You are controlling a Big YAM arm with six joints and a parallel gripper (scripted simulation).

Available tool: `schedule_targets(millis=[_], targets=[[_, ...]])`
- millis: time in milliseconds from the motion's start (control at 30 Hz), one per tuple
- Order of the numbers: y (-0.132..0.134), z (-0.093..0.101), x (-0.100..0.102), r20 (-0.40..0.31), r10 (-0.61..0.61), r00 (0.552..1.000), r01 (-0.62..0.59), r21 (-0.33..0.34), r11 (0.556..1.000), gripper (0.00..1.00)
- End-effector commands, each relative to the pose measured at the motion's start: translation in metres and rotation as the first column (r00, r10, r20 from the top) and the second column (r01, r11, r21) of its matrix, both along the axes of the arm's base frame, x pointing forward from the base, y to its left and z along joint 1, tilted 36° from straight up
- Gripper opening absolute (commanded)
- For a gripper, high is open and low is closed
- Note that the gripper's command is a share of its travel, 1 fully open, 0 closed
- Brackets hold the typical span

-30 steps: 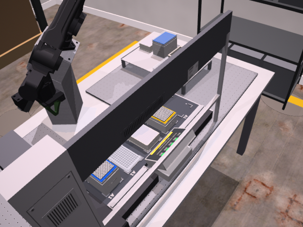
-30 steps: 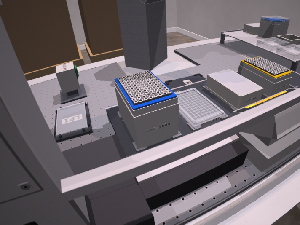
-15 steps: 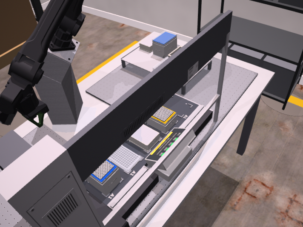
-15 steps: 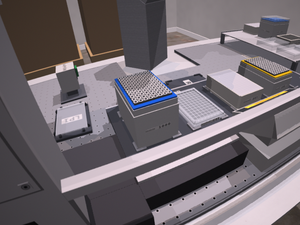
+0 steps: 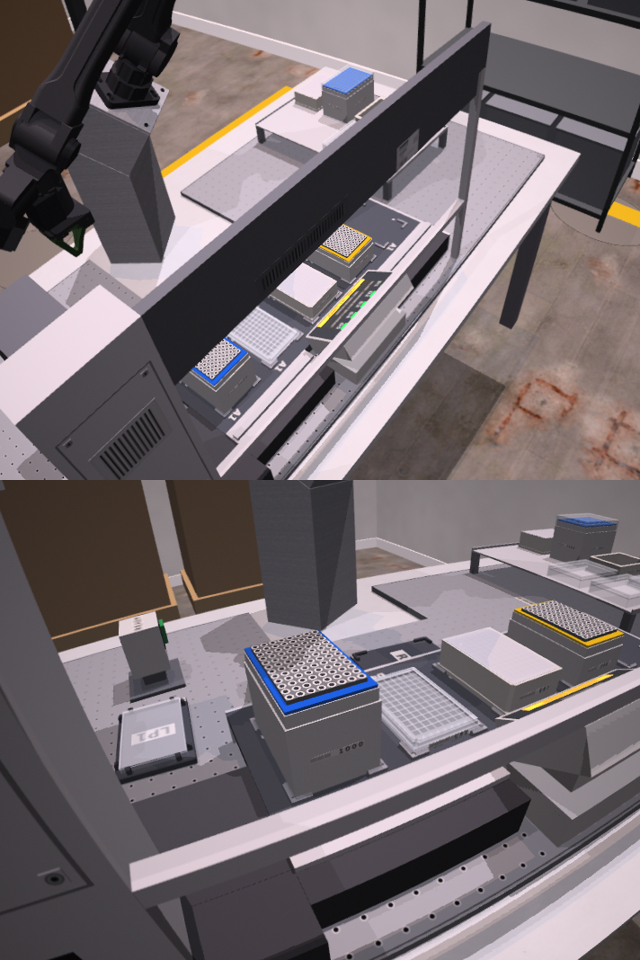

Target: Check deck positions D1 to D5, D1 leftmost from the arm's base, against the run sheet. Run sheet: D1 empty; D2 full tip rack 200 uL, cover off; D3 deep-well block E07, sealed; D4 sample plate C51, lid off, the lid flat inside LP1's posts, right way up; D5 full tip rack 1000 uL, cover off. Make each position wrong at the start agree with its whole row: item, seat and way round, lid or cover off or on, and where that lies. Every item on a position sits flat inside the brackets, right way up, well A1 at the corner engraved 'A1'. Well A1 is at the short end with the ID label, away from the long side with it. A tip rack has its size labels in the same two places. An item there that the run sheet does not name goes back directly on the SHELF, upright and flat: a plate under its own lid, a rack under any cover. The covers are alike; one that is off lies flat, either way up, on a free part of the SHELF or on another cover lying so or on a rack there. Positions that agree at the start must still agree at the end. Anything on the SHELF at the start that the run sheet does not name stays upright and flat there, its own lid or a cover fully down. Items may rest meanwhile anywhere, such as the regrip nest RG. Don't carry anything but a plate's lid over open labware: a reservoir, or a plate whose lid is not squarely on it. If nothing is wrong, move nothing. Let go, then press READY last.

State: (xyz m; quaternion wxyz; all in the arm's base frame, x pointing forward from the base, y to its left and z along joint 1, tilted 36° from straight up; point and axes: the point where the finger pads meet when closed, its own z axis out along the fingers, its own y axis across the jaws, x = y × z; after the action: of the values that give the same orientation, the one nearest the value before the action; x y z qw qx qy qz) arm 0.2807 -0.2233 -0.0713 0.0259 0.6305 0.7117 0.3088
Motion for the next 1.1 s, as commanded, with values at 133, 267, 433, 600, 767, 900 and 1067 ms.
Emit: schedule_targets(millis=[133, 267, 433, 600, 767, 900, 1067], targets=[[-0.008, -0.017, -0.026, 0.015, 0.010, 1.000, -0.010, -0.021, 1.000, 0.00], [-0.008, -0.027, -0.044, 0.014, 0.011, 1.000, -0.010, -0.021, 1.000, 0.00], [-0.008, -0.038, -0.066, 0.014, 0.011, 1.000, -0.011, -0.021, 1.000, 0.00], [-0.008, -0.046, -0.079, 0.014, 0.011, 1.000, -0.011, -0.021, 1.000, 0.00], [-0.008, -0.057, -0.101, 0.013, 0.012, 1.000, -0.011, -0.021, 1.000, 0.00], [-0.011, -0.063, -0.112, 0.015, 0.012, 1.000, -0.011, -0.024, 1.000, 0.00], [-0.001, -0.069, -0.102, 0.019, 0.043, 0.999, -0.042, -0.021, 0.999, 0.00]])
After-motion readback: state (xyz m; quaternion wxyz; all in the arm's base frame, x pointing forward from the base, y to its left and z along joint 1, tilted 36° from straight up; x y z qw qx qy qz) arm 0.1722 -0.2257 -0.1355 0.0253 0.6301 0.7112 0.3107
